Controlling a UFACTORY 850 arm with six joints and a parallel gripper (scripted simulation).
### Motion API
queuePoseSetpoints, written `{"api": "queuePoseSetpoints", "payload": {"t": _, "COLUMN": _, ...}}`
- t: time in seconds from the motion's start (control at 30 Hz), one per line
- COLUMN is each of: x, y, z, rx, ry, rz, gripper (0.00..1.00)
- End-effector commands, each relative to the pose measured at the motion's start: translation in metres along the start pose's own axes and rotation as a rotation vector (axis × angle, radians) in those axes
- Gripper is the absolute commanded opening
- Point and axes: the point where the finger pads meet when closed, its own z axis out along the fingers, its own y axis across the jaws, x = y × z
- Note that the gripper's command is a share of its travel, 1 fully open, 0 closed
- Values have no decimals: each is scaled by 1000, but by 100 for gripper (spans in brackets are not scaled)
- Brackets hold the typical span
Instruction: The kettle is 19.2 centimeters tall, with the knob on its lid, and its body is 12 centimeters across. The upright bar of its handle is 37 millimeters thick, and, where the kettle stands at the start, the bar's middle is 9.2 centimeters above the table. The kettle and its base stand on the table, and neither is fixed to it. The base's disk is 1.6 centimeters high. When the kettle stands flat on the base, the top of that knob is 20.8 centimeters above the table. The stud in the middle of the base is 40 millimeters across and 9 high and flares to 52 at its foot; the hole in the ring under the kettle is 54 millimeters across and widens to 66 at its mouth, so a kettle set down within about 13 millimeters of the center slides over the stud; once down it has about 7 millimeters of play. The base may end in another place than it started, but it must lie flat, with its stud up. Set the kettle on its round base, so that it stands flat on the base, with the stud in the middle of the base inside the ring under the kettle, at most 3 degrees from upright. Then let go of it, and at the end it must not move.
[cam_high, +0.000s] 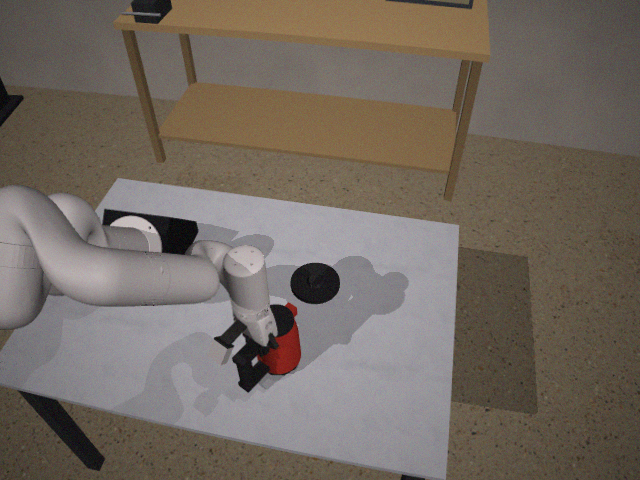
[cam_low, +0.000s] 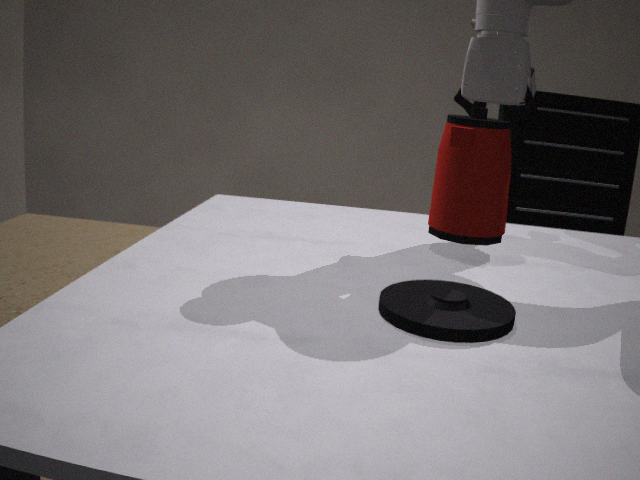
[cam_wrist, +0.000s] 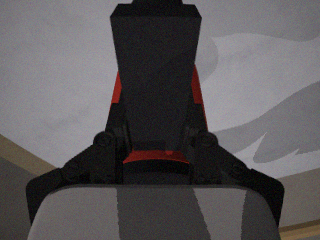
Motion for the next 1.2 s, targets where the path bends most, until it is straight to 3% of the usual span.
{"api": "queuePoseSetpoints", "payload": {"t": 0.0, "x": 0, "y": -1, "z": -10, "rx": 1, "ry": -1, "rz": 1, "gripper": 0}}
{"api": "queuePoseSetpoints", "payload": {"t": 0.43, "x": 0, "y": -1, "z": -21, "rx": 1, "ry": -1, "rz": 1, "gripper": 0}}
{"api": "queuePoseSetpoints", "payload": {"t": 1.17, "x": 0, "y": -1, "z": -22, "rx": 1, "ry": -1, "rz": 1, "gripper": 0}}
